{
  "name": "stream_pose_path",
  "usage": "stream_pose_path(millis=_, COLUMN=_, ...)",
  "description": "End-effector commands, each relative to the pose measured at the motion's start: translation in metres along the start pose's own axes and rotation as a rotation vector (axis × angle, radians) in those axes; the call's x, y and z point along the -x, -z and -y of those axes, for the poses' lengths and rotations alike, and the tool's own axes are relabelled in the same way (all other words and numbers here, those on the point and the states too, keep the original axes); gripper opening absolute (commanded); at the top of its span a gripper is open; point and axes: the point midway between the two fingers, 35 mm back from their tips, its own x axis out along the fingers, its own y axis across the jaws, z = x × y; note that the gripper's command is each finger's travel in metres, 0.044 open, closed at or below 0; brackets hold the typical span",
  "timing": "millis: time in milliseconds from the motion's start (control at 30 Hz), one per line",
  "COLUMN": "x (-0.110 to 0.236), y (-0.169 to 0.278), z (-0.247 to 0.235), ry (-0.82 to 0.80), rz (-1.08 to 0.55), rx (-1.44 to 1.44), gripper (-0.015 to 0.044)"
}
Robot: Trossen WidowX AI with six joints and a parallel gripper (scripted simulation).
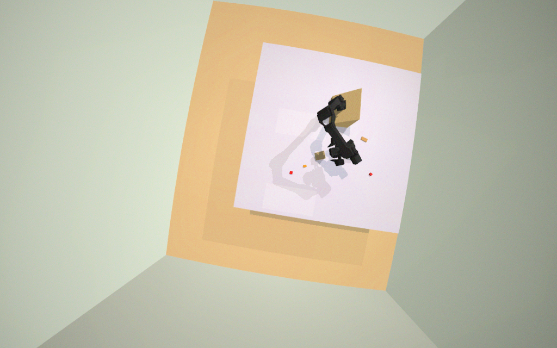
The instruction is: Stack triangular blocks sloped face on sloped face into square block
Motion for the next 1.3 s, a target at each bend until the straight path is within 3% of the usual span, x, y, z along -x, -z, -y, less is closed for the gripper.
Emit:
stream_pose_path(millis=0, x=-0.007, y=0.001, z=0.0, ry=0.0, rz=-0.001, rx=0.004, gripper=0.044)
stream_pose_path(millis=1267, x=-0.068, y=0.001, z=-0.002, ry=-0.005, rz=-0.006, rx=0.005, gripper=0.044)
